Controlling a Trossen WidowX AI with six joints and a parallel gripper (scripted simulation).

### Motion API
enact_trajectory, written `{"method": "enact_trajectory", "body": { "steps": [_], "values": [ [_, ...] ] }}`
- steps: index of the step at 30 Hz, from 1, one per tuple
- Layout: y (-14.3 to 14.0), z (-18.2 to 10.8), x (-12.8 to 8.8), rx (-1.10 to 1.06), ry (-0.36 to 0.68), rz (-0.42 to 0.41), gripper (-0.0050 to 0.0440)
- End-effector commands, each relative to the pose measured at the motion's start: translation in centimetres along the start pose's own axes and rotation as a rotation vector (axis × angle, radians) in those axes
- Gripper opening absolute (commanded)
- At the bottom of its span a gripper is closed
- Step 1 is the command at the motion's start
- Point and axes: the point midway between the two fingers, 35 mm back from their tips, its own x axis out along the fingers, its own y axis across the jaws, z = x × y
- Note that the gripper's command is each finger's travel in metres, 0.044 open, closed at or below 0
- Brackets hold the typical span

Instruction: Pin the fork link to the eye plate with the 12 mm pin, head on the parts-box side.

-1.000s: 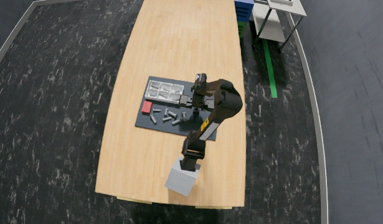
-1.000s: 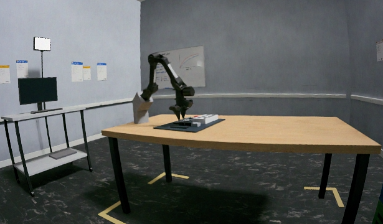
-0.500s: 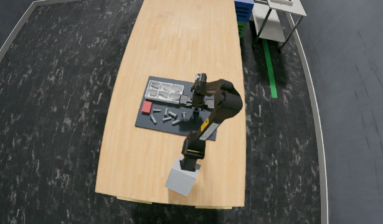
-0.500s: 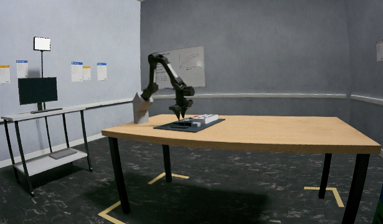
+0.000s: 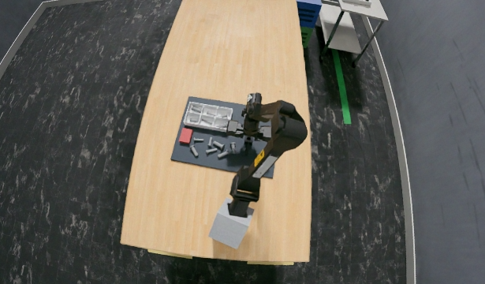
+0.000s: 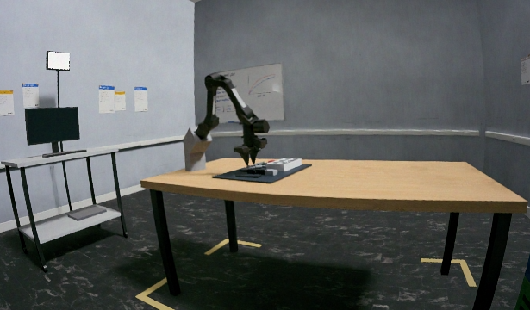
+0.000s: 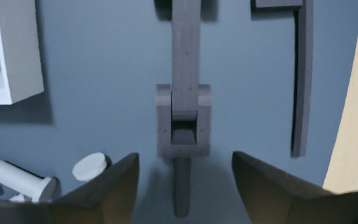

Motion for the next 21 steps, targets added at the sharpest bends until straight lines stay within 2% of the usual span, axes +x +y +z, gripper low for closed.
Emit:
{"method": "enact_trajectory", "body": {
  "steps": [1,16,21],
  "values": [
    [-0.19,0.92,-0.77,0.013,-0.035,0.0,0.025],
    [-0.18,0.91,-0.76,0.014,-0.034,0.0,0.025],
    [0.62,0.23,-0.07,0.052,-0.008,0.001,0.025]
  ]
}}
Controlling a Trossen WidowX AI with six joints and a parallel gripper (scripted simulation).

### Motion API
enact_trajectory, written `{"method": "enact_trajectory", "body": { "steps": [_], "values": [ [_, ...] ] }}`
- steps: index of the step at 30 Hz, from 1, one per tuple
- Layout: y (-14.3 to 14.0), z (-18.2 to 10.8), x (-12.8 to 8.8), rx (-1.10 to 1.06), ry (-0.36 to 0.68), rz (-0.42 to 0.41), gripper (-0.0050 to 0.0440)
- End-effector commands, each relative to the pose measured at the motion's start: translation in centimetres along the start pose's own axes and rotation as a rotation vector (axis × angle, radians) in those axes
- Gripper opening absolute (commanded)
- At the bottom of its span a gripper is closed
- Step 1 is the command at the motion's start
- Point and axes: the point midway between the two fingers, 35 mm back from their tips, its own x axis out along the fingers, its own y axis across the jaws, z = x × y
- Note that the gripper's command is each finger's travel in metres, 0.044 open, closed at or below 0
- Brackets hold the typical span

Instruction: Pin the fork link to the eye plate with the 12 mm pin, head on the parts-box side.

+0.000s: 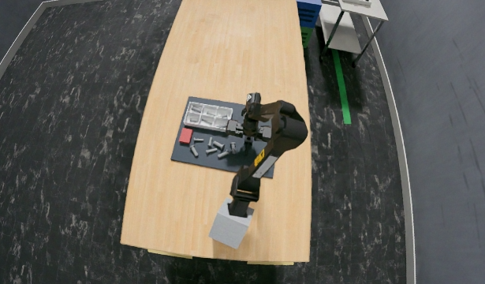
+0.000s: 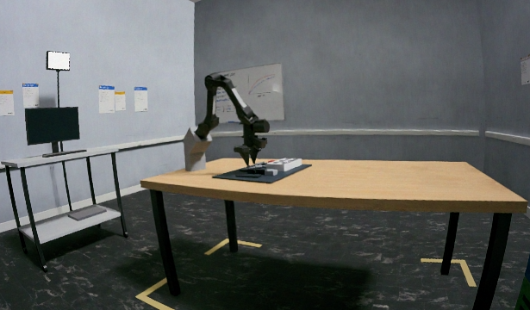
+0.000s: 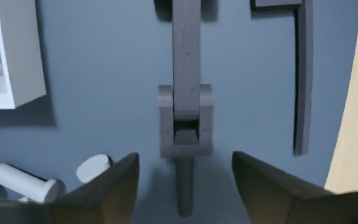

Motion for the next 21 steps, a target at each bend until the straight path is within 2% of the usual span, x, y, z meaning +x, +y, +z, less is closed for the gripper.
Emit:
{"method": "enact_trajectory", "body": {
  "steps": [1,5,7,13,21],
  "values": [
    [0.7,0.0,0.1,0.048,0.0,0.002,0.025],
    [2.7,-1.0,0.6,0.188,0.021,0.003,0.025],
    [2.7,-1.0,0.6,0.188,0.021,0.003,0.025],
    [7.3,-2.9,1.1,0.509,0.04,-0.005,0.025],
    [13.1,-5.9,0.4,0.92,0.014,-0.004,0.025]
  ]
}}
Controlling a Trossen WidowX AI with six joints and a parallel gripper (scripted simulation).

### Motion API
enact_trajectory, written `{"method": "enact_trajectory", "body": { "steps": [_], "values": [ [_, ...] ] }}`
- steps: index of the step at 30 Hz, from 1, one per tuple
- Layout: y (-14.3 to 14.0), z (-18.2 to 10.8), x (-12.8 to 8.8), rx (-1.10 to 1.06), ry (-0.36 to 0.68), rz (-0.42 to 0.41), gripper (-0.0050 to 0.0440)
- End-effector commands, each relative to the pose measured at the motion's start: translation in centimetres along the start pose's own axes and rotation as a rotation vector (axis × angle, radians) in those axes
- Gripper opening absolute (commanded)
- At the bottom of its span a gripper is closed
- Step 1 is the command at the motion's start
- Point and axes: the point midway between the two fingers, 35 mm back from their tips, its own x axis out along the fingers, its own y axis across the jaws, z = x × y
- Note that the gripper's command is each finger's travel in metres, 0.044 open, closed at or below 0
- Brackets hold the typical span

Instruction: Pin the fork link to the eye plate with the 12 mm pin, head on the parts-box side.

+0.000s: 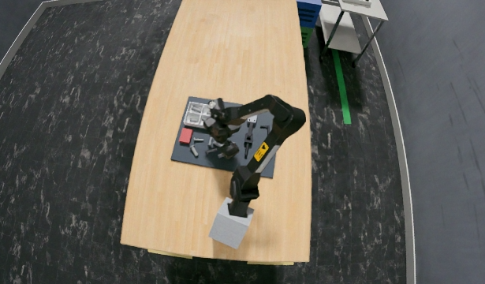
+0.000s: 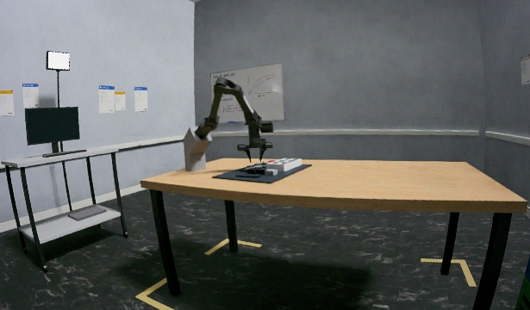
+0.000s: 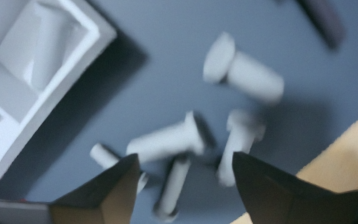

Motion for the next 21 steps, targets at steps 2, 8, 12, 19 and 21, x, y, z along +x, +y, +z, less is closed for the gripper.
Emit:
{"method": "enact_trajectory", "body": {
  "steps": [2,8,12,19,21],
  "values": [
    [0.7,-2.3,-0.2,0.169,-0.034,-0.015,0.025],
    [0.9,-4.0,-0.5,0.272,-0.044,0.0,0.025],
    [0.9,-4.2,-0.6,0.285,-0.045,0.002,0.025],
    [0.9,-4.1,-0.6,0.288,-0.044,0.002,0.009],
    [0.9,-4.1,-0.6,0.284,-0.044,0.002,0.009]
  ]
}}
